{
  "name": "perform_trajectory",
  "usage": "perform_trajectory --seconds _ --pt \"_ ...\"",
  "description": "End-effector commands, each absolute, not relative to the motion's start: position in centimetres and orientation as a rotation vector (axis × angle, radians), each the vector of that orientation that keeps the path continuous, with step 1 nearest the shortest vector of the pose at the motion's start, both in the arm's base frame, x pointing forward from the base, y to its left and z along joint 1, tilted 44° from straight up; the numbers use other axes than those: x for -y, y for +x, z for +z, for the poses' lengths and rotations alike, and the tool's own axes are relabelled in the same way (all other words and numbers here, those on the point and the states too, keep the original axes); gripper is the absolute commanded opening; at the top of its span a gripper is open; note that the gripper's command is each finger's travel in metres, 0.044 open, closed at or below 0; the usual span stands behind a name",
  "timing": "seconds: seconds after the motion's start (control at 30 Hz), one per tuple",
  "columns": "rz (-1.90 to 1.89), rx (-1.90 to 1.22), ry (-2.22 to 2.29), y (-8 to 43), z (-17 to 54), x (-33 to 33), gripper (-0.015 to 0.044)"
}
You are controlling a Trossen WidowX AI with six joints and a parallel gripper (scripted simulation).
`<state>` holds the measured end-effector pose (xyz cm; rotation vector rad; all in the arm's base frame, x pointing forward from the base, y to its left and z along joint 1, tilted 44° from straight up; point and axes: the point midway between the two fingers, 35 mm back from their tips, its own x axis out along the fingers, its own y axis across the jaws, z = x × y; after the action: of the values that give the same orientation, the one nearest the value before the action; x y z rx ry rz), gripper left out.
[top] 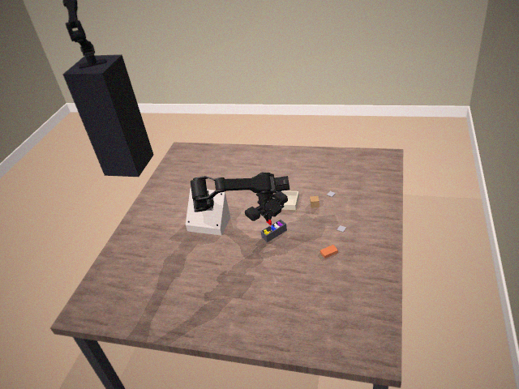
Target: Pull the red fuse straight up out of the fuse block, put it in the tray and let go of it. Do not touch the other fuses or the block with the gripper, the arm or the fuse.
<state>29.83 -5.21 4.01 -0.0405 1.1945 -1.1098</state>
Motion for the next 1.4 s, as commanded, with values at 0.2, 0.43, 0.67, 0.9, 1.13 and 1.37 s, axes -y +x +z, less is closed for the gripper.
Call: perform_trajectory --seconds 0.2,0.43,0.67,0.9,1.13,1.37 --pt "-1.102 -1.196 -0.023 31.2 2.5 2.8 0.0000" --pt "-1.095 -1.200 -0.017 32.3 0.1 -0.1 0.0000" --pt "-1.091 -1.202 -0.013 33.0 -2.5 -3.0 0.0000" --pt "-1.091 -1.203 -0.012 33.1 -5.3 -6.0 0.0000" --pt "-1.096 -1.201 -0.014 32.7 -8.3 -8.8 0.0000" --pt "-1.103 -1.196 -0.019 31.9 -11.3 -11.4 0.0000"
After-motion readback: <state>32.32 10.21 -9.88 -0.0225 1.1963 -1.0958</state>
